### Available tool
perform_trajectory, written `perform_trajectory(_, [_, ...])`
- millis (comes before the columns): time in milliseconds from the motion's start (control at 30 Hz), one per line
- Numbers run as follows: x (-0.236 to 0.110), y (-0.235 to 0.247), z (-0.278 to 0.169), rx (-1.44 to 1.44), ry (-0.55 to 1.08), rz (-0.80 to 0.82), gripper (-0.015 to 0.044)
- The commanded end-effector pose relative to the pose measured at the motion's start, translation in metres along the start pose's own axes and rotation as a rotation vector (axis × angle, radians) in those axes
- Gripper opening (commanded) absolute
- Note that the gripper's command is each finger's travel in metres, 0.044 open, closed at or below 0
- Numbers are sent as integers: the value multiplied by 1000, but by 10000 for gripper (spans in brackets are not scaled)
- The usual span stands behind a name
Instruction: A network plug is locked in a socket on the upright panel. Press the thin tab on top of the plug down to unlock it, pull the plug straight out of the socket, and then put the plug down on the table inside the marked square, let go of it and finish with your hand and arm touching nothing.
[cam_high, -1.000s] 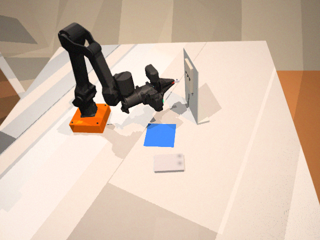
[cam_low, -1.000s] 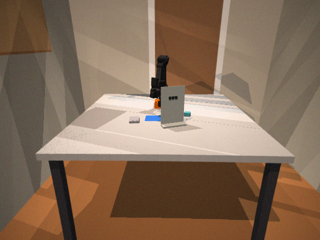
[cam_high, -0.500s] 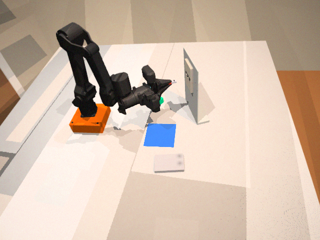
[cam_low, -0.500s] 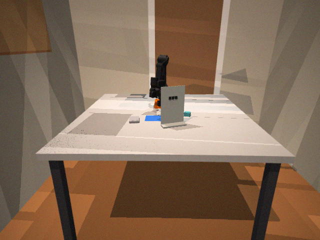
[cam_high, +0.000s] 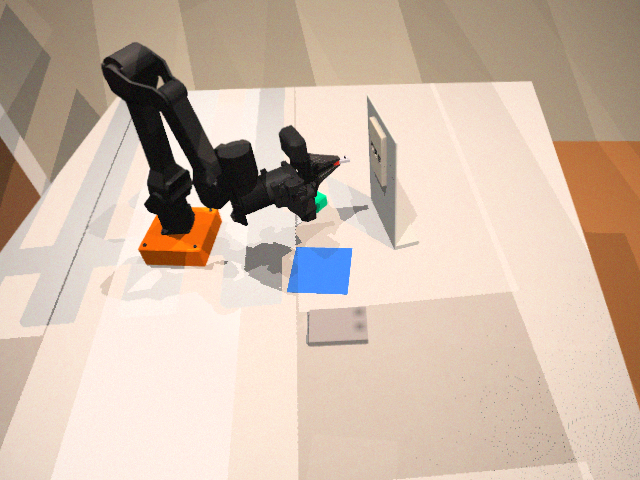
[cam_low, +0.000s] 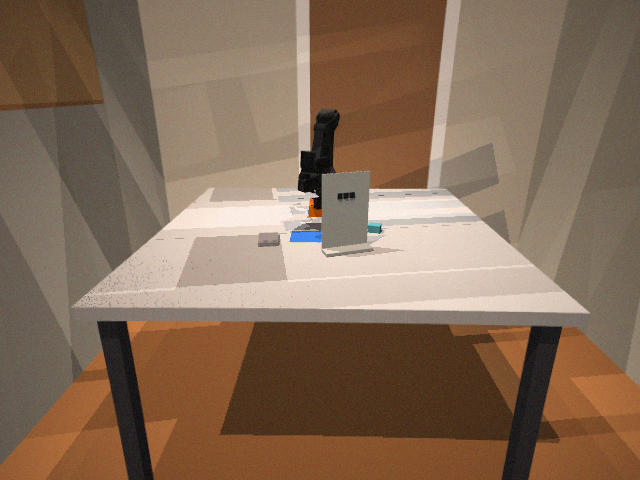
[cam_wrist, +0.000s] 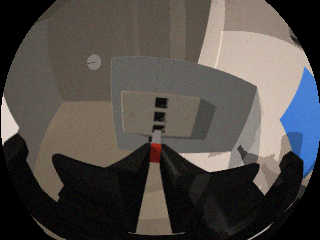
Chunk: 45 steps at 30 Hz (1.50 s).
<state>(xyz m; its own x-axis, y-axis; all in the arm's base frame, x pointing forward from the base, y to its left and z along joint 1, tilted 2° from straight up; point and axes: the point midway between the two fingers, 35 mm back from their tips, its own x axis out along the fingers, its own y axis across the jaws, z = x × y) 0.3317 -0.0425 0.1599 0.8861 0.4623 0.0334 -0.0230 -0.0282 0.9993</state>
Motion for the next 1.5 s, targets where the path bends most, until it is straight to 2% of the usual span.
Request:
perform_trajectory(0, [-2,9,-1,-4,3,4,0])
perform_trajectory(833, [-17,50,-10,0,2,3,0])
perform_trajectory(1467, [-9,1,38,251,-321,-231,0])
